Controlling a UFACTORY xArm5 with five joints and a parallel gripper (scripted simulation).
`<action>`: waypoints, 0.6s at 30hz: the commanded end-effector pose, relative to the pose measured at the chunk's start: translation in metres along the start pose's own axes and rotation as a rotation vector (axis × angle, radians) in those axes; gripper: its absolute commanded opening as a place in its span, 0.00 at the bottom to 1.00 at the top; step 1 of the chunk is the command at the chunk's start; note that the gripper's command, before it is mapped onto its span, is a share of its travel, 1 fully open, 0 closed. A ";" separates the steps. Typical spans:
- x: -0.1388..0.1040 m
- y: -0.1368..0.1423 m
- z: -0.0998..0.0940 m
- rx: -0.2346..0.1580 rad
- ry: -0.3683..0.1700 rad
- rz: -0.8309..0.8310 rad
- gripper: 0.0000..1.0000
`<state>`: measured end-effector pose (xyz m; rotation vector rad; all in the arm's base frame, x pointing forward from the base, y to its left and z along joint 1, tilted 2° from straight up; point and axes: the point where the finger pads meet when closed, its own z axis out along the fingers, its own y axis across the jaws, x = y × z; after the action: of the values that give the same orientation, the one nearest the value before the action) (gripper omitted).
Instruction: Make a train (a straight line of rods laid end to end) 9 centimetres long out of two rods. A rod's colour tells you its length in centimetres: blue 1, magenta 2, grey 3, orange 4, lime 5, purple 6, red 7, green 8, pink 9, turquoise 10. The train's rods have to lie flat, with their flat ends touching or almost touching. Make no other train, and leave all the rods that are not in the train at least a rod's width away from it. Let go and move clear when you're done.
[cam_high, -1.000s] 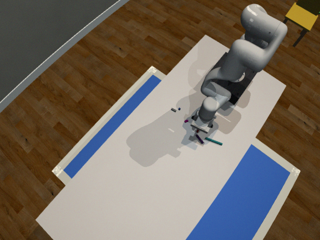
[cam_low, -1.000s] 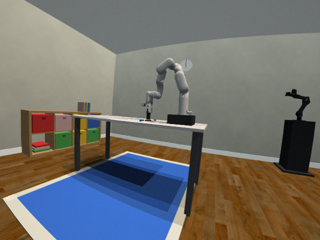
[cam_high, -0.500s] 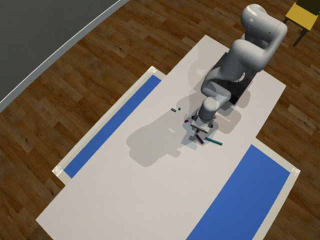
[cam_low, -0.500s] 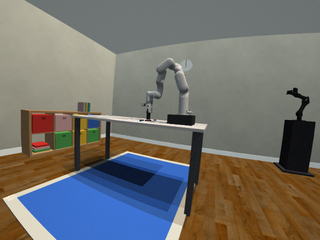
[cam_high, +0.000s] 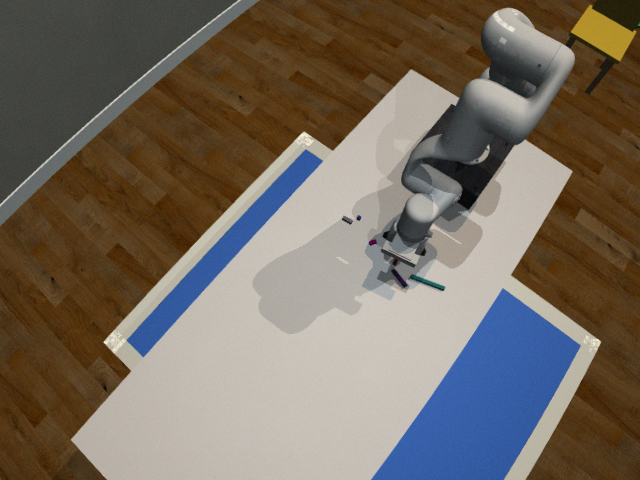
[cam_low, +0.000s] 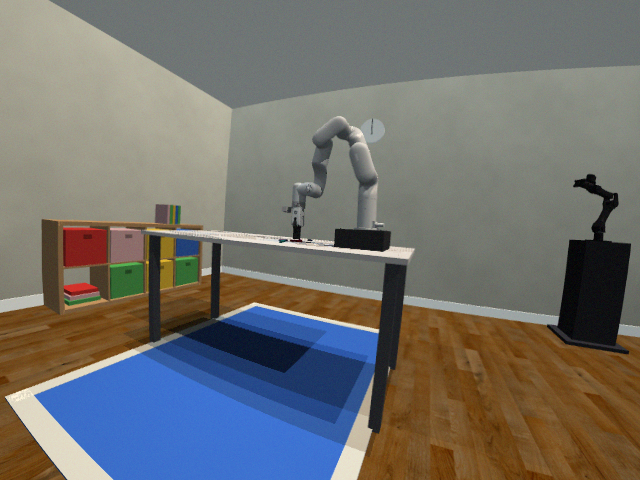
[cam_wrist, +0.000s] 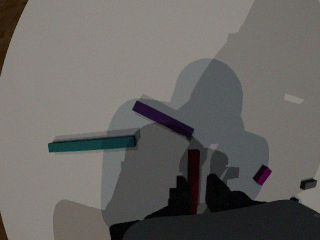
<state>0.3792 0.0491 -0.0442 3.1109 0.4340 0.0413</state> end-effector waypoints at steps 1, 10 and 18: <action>0.001 0.000 0.000 0.000 0.003 0.000 0.24; 0.001 0.001 0.006 0.000 0.003 0.000 0.24; 0.001 0.001 0.012 0.000 0.003 0.000 0.24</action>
<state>0.3793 0.0486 -0.0554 3.1109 0.4339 0.0408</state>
